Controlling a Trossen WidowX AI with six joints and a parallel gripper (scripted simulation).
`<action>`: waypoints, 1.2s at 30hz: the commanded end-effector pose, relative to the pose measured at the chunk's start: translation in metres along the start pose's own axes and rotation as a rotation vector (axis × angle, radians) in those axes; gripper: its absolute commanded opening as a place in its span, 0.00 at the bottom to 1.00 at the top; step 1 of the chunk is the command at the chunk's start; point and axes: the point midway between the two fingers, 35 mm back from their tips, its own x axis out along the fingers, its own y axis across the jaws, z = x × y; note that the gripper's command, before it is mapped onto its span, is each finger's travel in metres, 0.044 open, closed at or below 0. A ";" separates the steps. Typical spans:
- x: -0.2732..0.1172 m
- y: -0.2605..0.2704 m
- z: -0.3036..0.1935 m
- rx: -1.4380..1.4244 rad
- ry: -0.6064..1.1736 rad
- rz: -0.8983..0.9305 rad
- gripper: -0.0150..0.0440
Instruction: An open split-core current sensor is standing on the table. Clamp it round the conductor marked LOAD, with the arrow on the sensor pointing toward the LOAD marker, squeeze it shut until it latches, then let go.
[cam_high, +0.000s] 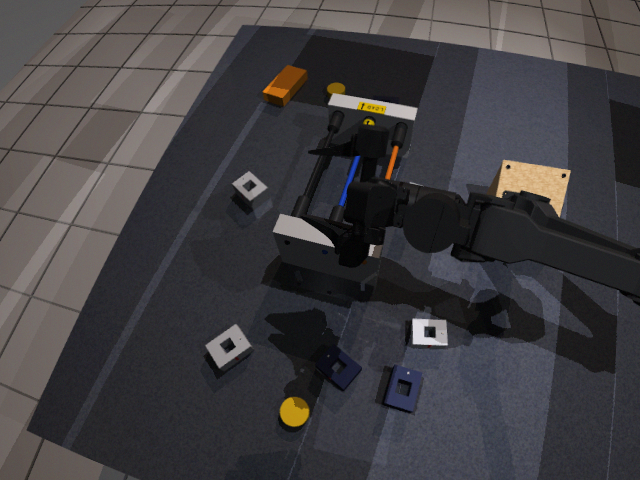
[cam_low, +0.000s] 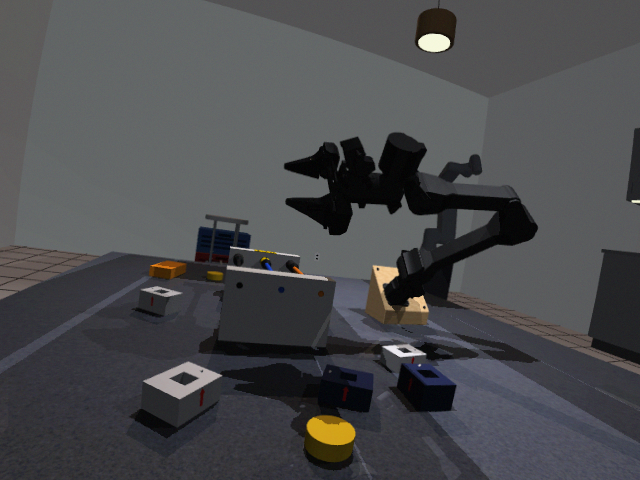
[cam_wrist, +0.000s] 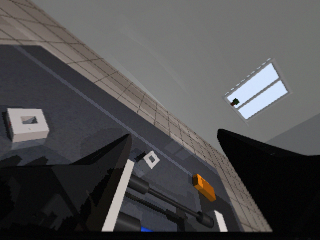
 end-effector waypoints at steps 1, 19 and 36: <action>0.032 -0.038 -0.048 0.025 0.258 -0.027 1.00; 0.008 -0.182 -0.257 0.779 1.082 0.091 1.00; -0.002 -0.192 -0.277 0.917 1.110 0.150 1.00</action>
